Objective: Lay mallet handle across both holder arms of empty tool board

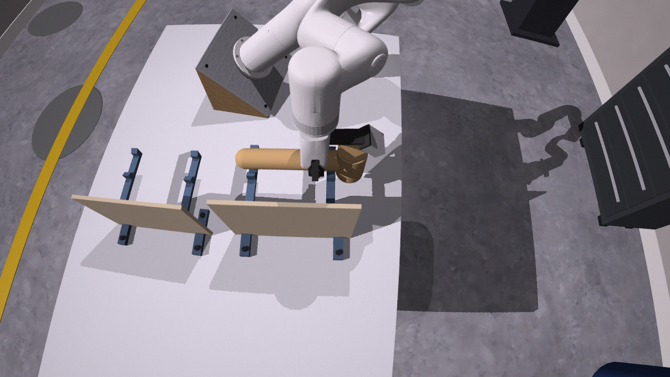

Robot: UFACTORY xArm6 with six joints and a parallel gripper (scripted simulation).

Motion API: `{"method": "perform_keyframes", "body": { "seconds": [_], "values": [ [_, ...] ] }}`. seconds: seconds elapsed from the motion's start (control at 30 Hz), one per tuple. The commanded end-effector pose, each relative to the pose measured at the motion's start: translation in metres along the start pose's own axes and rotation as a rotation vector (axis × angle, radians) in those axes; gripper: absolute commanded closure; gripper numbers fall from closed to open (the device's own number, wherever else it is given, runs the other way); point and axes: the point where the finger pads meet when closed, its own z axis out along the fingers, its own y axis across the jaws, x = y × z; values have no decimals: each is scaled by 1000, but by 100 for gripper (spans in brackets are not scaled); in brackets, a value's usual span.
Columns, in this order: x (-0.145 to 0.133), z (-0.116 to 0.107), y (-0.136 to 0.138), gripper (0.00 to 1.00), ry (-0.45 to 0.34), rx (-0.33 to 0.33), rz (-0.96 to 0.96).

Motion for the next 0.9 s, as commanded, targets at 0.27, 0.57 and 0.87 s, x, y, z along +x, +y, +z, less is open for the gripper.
{"method": "perform_keyframes", "body": {
  "seconds": [0.27, 0.57, 0.87],
  "values": [
    [1, -27, 2, 100, 3, -2, -3],
    [0, -85, 2, 100, 1, -2, -2],
    [-12, -102, 6, 100, -3, -3, 1]
  ]
}}
